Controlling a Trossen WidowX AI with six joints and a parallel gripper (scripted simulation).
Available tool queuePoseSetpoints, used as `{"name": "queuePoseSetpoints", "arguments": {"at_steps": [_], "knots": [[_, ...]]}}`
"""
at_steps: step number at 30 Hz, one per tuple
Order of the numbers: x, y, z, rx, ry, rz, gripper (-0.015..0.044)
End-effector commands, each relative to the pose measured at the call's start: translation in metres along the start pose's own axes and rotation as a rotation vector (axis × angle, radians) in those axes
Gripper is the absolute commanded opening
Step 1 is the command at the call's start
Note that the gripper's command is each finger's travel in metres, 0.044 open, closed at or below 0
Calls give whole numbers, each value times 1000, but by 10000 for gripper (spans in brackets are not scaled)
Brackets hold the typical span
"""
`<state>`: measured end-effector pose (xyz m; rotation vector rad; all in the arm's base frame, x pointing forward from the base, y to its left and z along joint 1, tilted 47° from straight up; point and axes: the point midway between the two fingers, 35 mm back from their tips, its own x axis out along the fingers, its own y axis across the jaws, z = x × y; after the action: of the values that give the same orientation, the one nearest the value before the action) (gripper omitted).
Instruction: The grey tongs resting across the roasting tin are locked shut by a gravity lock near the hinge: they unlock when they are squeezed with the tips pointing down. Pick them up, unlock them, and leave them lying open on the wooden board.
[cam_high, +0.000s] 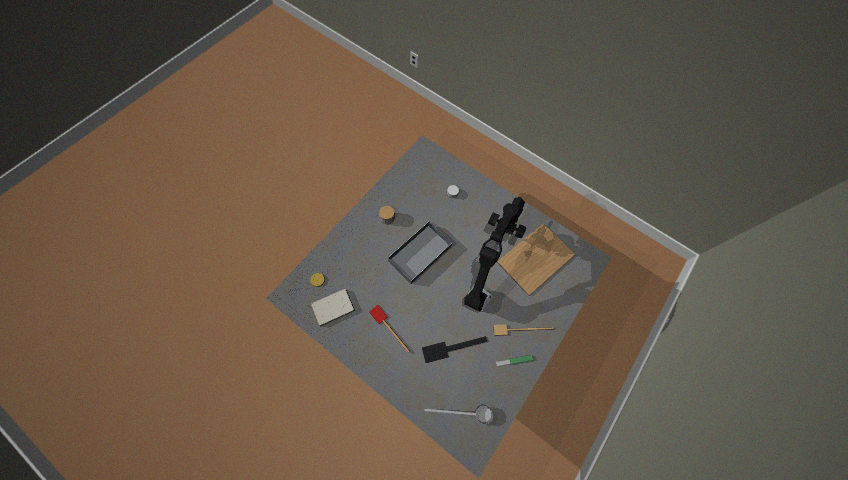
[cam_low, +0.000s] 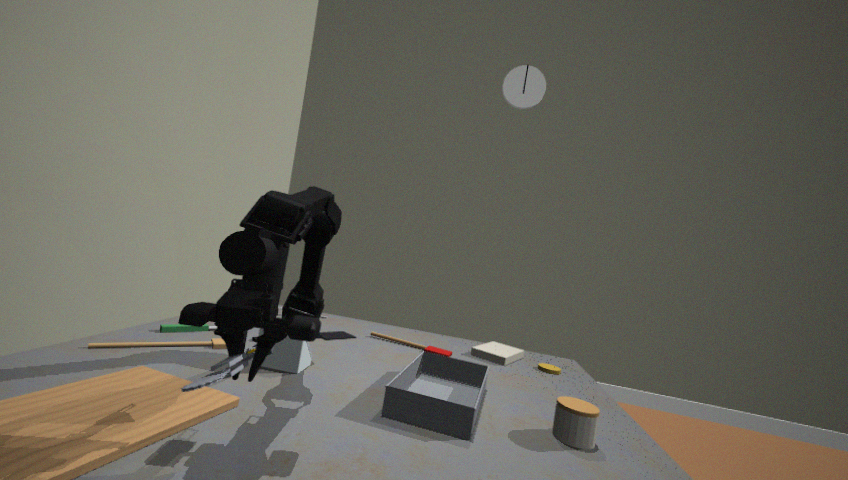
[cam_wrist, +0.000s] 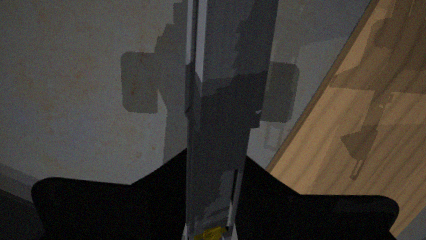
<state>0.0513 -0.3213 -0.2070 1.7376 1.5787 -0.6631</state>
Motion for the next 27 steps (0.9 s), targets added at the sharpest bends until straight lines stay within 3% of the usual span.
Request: {"name": "queuePoseSetpoints", "arguments": {"at_steps": [1,27], "knots": [[-2,-12,3,167,-14,-5,-150],[-3,-78,7,1187,-48,0,-150]]}}
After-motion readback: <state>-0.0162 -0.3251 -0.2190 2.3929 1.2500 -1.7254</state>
